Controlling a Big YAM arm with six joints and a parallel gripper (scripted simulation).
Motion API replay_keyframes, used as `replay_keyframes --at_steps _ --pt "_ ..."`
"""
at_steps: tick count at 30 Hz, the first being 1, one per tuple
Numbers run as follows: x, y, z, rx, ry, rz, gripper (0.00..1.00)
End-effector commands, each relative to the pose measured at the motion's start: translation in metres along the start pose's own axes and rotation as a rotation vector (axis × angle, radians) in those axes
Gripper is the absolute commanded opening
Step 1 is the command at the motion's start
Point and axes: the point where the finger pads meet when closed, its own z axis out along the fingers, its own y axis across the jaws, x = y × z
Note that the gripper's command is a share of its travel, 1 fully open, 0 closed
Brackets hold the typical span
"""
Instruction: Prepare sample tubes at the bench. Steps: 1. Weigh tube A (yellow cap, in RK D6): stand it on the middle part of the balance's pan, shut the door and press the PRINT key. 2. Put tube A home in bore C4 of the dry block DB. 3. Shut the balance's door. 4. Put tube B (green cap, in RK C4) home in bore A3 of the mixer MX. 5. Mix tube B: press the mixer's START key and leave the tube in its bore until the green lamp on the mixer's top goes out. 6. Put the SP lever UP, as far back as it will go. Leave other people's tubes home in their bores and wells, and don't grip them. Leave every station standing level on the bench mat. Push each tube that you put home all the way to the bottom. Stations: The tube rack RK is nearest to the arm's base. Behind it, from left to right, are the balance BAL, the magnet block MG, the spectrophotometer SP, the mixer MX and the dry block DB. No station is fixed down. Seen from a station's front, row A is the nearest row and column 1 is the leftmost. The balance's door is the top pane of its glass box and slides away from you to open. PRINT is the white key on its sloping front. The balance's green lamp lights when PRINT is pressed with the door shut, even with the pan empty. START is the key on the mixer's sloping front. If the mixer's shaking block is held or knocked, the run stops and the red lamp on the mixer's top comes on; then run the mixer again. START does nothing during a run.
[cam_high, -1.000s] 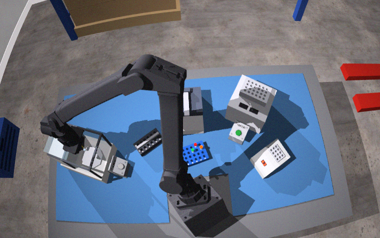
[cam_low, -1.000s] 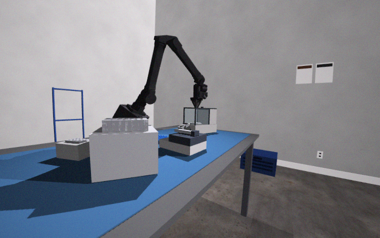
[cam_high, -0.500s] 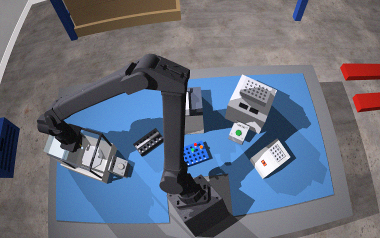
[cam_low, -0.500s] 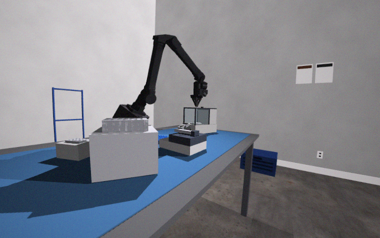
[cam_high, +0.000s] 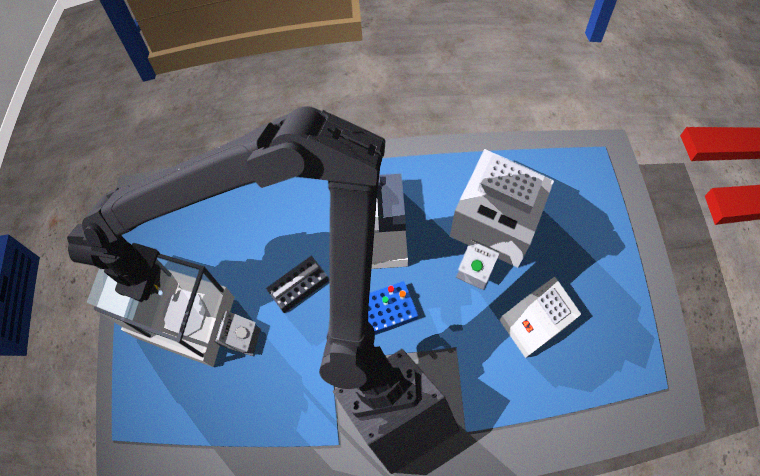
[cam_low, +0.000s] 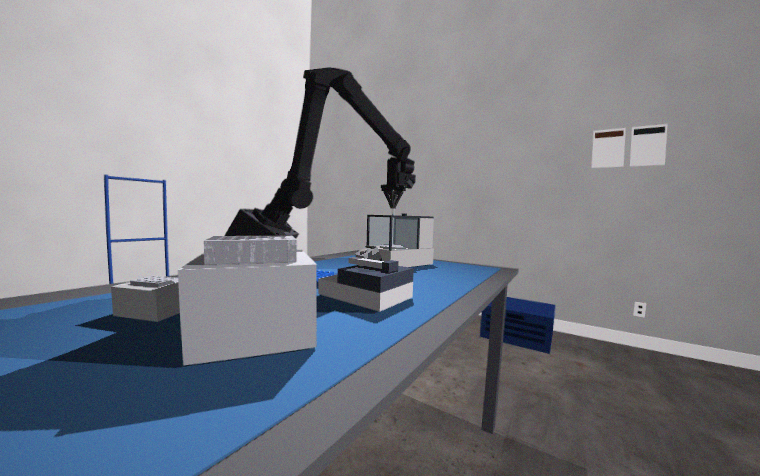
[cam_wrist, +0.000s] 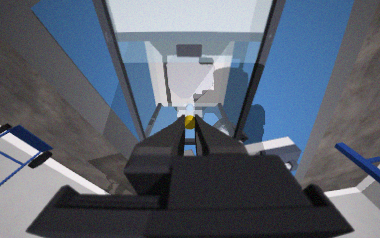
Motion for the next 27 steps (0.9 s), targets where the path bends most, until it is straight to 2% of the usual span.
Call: replay_keyframes --at_steps 1,7,10,12,14,16,17,19,20,22,23,25,27 --pt "-0.016 -0.005 -0.032 -0.010 -0.056 0.031 0.09" --pt "-0.016 -0.002 -0.036 -0.009 -0.042 0.024 0.09" --pt "-0.010 -0.003 -0.041 -0.009 -0.039 0.023 0.09" --pt "-0.016 -0.004 -0.048 -0.010 -0.050 0.029 0.09" --pt "-0.016 -0.004 -0.048 -0.010 -0.050 0.029 0.09" --pt "-0.014 -0.002 -0.043 -0.007 -0.031 0.022 0.09" --pt "-0.005 0.001 -0.034 -0.003 -0.008 0.013 0.09" --pt "-0.004 0.001 -0.033 -0.003 -0.005 0.011 0.09" --pt "-0.009 -0.003 -0.036 -0.004 -0.022 0.018 0.09" --pt "-0.009 -0.003 -0.036 -0.004 -0.022 0.018 0.09" --pt "-0.023 -0.023 -0.051 0.007 -0.081 0.094 0.09" --pt "-0.030 -0.039 -0.056 0.024 -0.113 0.153 0.09" --pt "-0.036 -0.053 -0.061 0.025 -0.120 0.142 0.09"
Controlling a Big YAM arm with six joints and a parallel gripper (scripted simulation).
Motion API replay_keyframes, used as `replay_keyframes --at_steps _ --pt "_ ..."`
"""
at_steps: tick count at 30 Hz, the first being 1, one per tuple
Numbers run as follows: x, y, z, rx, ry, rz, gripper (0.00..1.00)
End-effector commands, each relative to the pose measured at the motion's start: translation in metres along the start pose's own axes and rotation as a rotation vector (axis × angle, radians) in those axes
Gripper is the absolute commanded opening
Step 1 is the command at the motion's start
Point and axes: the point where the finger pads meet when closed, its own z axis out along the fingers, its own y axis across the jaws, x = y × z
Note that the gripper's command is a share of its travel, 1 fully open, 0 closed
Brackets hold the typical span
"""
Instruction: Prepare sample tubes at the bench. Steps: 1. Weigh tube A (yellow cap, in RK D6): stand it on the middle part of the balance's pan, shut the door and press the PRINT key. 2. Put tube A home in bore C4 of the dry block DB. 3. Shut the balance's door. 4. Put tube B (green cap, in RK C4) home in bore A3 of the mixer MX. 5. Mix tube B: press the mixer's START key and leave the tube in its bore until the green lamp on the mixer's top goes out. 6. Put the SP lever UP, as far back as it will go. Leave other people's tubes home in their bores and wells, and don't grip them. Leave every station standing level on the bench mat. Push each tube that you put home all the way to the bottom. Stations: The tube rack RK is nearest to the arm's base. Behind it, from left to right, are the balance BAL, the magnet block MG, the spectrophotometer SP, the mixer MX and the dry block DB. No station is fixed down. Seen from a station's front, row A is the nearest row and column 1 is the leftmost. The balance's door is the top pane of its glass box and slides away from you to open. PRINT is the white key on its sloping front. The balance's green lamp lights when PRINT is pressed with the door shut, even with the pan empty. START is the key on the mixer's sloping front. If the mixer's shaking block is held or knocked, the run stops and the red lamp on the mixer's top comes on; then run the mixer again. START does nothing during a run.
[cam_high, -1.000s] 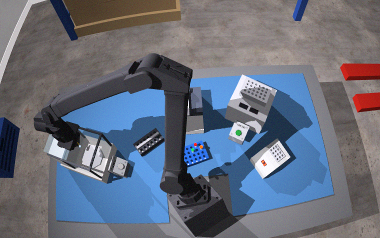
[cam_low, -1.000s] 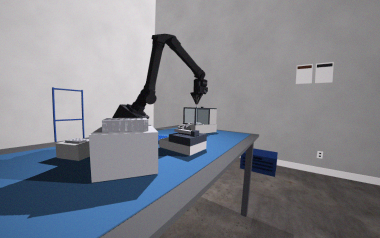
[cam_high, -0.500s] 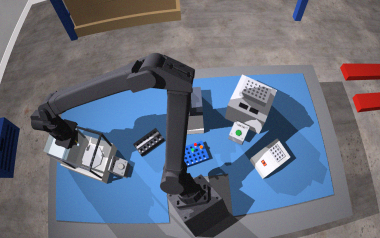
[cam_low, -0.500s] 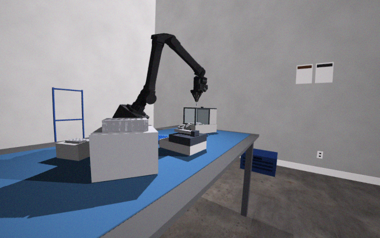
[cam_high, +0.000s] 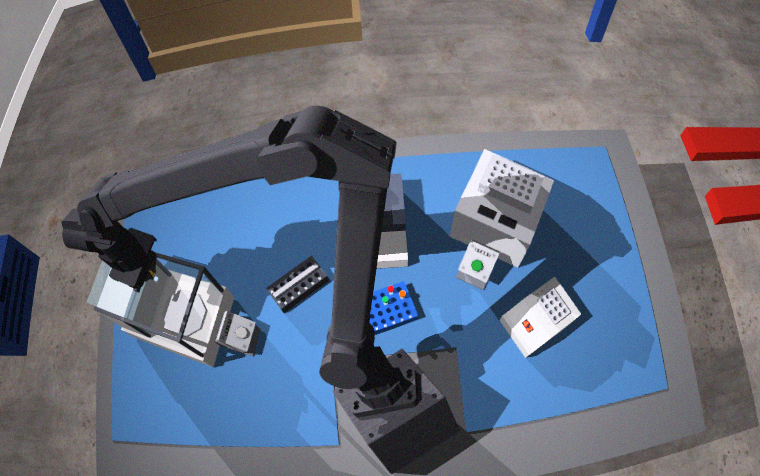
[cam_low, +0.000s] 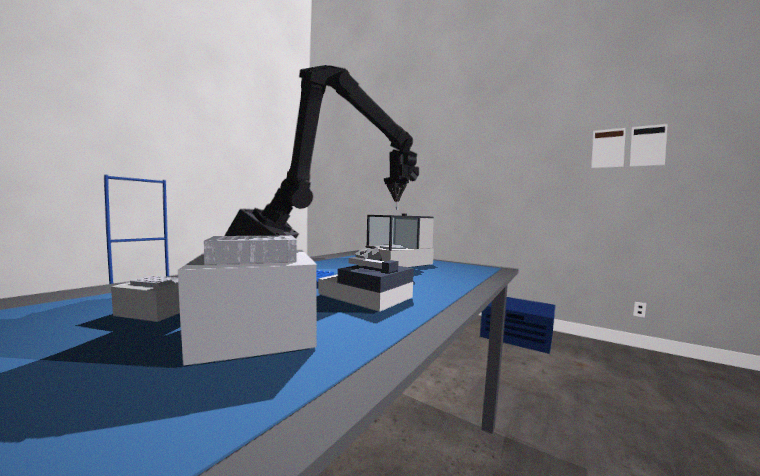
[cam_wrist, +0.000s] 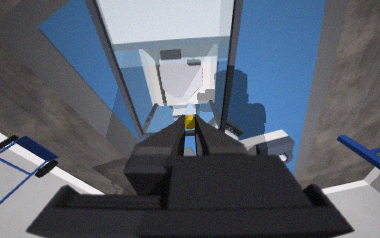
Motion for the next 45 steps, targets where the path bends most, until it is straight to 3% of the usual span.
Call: replay_keyframes --at_steps 1,2,4,7,9,11,14,18,19,21,23,24,27,29,31,33,35,36,39,43,45 --pt "-0.037 -0.036 -0.027 0.001 -0.088 0.082 0.09" --pt "-0.038 -0.032 -0.017 0.004 -0.067 0.071 0.09" --pt "-0.038 -0.032 -0.017 0.004 -0.067 0.071 0.09" --pt "-0.031 -0.057 -0.013 0.061 -0.033 0.163 0.09" --pt "-0.035 -0.073 -0.010 0.066 -0.027 0.211 0.09" --pt "-0.028 -0.081 0.007 0.068 -0.017 0.184 0.09" --pt "-0.040 -0.103 0.005 0.080 -0.032 0.282 0.09" --pt "-0.034 -0.132 0.023 0.099 -0.008 0.350 0.09" --pt "-0.018 -0.132 0.041 0.099 0.033 0.314 0.09" --pt "-0.018 -0.132 0.041 0.099 0.033 0.314 0.09" --pt "-0.031 -0.155 0.033 0.115 0.003 0.416 0.09" --pt "-0.021 -0.158 0.045 0.116 0.027 0.396 0.09" --pt "-0.021 -0.185 0.049 0.135 0.023 0.486 0.09" --pt "-0.002 -0.188 0.069 0.132 0.066 0.449 0.09" --pt "-0.013 -0.213 0.061 0.153 0.033 0.548 0.09" --pt "0.005 -0.219 0.078 0.150 0.071 0.520 0.09" --pt "-0.002 -0.243 0.071 0.173 0.043 0.615 0.09" --pt "0.007 -0.247 0.079 0.172 0.060 0.593 0.09" --pt "0.005 -0.258 0.077 0.185 0.048 0.650 0.09" --pt "0.034 -0.276 0.099 0.188 0.095 0.654 0.09" --pt "0.030 -0.299 0.092 0.215 0.067 0.746 0.09"
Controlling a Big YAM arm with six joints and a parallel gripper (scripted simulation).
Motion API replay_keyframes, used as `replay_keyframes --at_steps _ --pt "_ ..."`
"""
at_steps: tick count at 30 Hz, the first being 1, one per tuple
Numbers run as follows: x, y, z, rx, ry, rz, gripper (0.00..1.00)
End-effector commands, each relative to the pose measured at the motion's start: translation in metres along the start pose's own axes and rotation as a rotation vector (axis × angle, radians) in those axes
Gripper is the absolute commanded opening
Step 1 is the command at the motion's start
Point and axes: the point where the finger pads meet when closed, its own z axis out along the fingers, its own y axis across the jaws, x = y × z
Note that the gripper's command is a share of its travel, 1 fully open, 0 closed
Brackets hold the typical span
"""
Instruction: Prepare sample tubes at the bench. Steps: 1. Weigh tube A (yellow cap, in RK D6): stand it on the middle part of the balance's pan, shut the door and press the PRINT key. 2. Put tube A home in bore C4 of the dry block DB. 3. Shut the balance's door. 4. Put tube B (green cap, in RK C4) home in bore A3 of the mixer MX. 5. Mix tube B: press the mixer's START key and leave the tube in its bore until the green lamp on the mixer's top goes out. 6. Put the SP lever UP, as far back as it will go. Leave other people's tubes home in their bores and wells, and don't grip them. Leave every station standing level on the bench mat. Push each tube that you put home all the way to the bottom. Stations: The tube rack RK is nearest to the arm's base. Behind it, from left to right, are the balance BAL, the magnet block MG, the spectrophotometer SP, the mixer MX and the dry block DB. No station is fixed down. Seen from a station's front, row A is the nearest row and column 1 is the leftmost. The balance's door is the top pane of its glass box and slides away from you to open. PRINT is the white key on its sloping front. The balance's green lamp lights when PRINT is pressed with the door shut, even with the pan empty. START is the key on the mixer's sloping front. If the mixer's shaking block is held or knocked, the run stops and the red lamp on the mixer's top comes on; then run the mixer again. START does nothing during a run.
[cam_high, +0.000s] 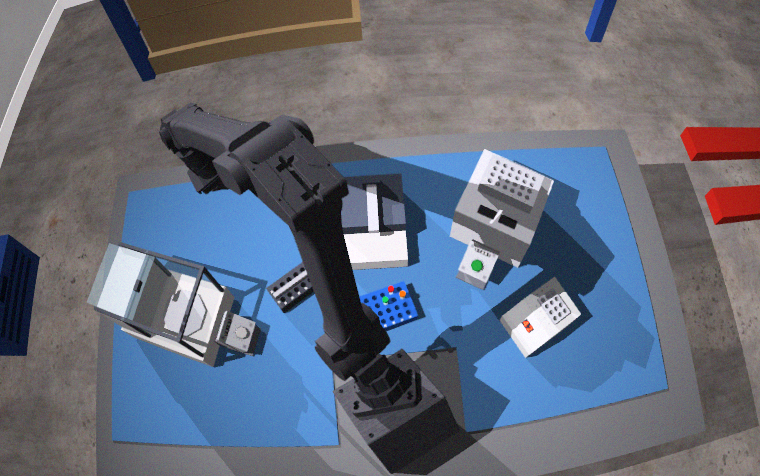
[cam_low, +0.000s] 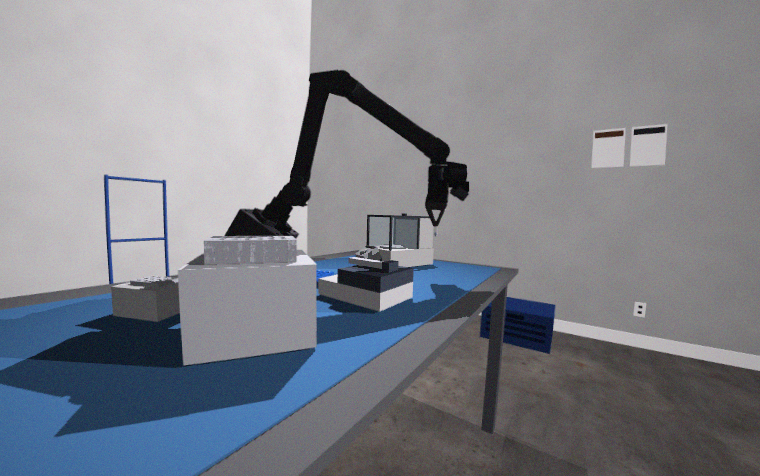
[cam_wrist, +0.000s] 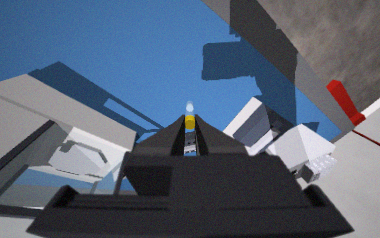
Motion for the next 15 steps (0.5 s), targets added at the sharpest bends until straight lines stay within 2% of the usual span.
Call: replay_keyframes --at_steps 1,2,4,6,8,10,12,15 --pt "-0.023 -0.029 0.007 0.019 -0.030 0.058 0.09" --pt "-0.020 -0.036 0.014 0.021 -0.021 0.055 0.09" --pt "-0.032 -0.052 0.013 0.032 -0.035 0.148 0.09" --pt "-0.022 -0.066 0.029 0.037 -0.009 0.123 0.09" --pt "-0.034 -0.083 0.028 0.050 -0.026 0.215 0.09" --pt "-0.034 -0.083 0.028 0.050 -0.026 0.215 0.09" --pt "-0.033 -0.099 0.035 0.065 -0.020 0.279 0.09" --pt "-0.015 -0.120 0.056 0.071 0.017 0.258 0.09"
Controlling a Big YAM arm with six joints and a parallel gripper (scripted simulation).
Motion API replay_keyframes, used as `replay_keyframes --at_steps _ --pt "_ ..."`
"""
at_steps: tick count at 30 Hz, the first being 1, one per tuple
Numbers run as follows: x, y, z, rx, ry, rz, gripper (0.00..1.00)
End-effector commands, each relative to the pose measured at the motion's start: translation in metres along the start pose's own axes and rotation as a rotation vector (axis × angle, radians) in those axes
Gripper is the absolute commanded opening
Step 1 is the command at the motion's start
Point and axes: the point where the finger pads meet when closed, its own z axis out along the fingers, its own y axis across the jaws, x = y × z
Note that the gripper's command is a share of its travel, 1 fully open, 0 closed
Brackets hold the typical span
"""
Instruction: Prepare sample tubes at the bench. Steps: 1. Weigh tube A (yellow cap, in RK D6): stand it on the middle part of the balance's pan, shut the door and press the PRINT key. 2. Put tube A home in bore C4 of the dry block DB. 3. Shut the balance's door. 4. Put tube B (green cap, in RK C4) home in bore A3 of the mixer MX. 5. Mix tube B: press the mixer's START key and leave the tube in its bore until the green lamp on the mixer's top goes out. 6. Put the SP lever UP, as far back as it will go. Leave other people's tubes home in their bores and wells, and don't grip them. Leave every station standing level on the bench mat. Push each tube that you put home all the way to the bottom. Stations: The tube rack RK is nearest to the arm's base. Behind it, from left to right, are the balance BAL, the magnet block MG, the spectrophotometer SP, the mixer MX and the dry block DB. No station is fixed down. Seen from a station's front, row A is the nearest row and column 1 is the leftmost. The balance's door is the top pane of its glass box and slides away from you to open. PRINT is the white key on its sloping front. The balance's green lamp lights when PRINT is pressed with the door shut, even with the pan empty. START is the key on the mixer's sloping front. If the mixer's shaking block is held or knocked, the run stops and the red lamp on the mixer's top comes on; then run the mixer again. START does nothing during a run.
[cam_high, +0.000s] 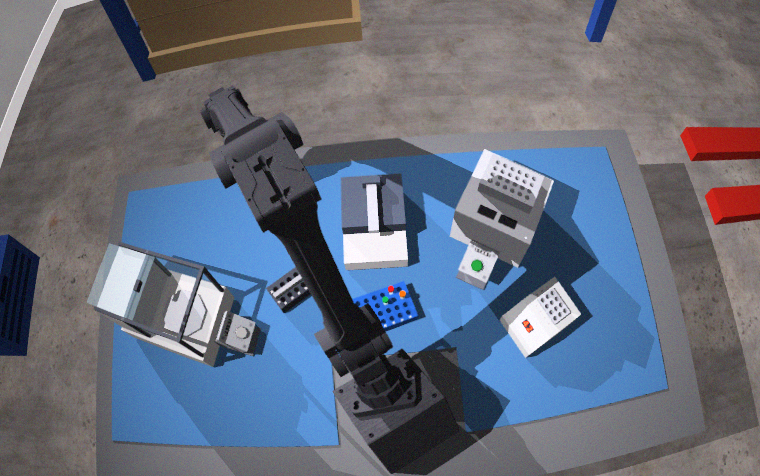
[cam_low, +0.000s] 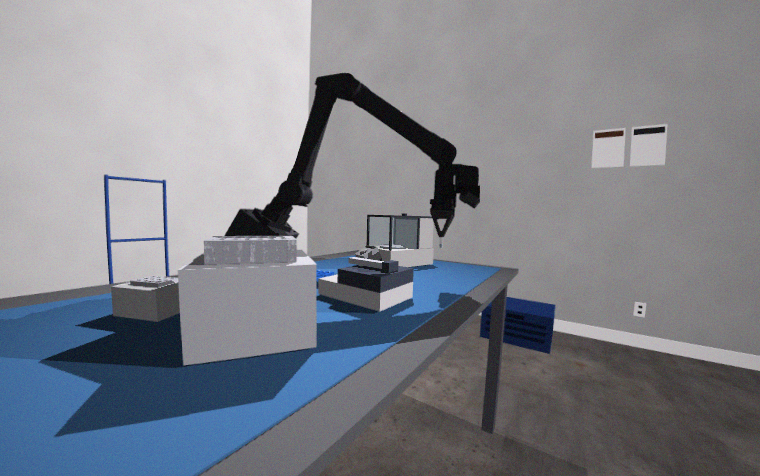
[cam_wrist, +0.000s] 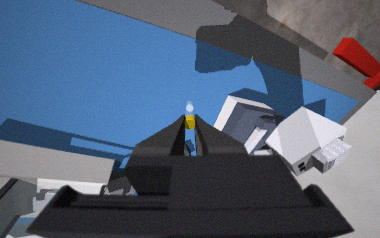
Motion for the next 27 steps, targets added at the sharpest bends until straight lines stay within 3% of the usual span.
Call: replay_keyframes --at_steps 1,4,10,12,14,19,27 --pt "-0.012 -0.027 0.015 0.014 -0.013 0.024 0.09" --pt "-0.024 -0.049 0.018 0.027 -0.028 0.114 0.09" --pt "-0.025 -0.097 0.038 0.046 -0.018 0.184 0.09" --pt "-0.025 -0.097 0.038 0.046 -0.018 0.184 0.09" --pt "-0.026 -0.113 0.042 0.059 -0.019 0.259 0.09" --pt "-0.014 -0.150 0.062 0.066 0.005 0.255 0.09" --pt "-0.008 -0.216 0.076 0.098 -0.008 0.428 0.09"
